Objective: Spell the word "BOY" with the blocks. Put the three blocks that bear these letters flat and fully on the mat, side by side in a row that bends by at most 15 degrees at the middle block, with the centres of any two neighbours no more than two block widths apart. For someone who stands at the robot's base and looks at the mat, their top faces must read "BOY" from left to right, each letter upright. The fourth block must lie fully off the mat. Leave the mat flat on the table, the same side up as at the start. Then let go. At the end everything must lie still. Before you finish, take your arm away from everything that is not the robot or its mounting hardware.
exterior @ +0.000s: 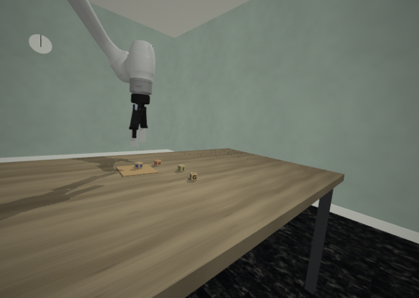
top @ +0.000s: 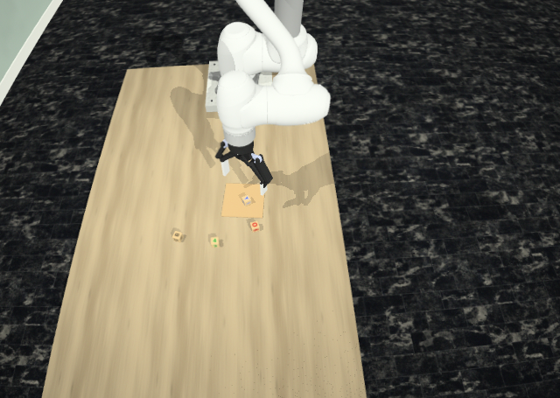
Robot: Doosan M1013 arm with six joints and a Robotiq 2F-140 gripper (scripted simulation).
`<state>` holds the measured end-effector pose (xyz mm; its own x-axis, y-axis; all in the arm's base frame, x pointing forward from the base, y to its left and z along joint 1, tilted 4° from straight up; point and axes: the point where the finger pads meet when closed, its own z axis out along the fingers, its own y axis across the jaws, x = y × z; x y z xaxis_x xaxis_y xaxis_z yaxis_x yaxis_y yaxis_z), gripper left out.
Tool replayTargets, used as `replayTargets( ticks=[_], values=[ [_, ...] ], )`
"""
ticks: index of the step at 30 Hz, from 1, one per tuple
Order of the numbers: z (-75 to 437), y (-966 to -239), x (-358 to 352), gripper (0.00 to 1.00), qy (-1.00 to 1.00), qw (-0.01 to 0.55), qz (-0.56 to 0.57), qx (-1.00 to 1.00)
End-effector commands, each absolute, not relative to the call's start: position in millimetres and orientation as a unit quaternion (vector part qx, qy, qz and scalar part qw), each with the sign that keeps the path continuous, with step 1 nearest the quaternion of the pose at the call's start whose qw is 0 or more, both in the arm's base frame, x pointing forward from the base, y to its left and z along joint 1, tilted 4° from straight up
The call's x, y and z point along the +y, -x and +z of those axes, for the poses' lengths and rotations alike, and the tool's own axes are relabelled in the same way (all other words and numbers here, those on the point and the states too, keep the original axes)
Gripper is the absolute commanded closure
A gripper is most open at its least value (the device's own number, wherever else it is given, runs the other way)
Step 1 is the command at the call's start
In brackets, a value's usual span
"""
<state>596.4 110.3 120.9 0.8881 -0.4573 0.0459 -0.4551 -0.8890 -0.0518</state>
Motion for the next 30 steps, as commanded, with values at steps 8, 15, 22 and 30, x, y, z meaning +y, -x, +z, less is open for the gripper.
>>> replayTargets(
  ticks=[8,15,22,30],
  values=[
    [121.7,-599.3,110.9,0.0,0.997,0.019,-0.031,0.07],
    [121.6,-599.3,110.7,0.0,0.999,0.016,-0.033,-0.021],
    [121.4,-599.4,110.6,0.0,0.993,0.013,-0.034,-0.115],
    [121.2,-599.5,110.4,0.0,0.977,0.009,-0.035,-0.212]
  ],
)
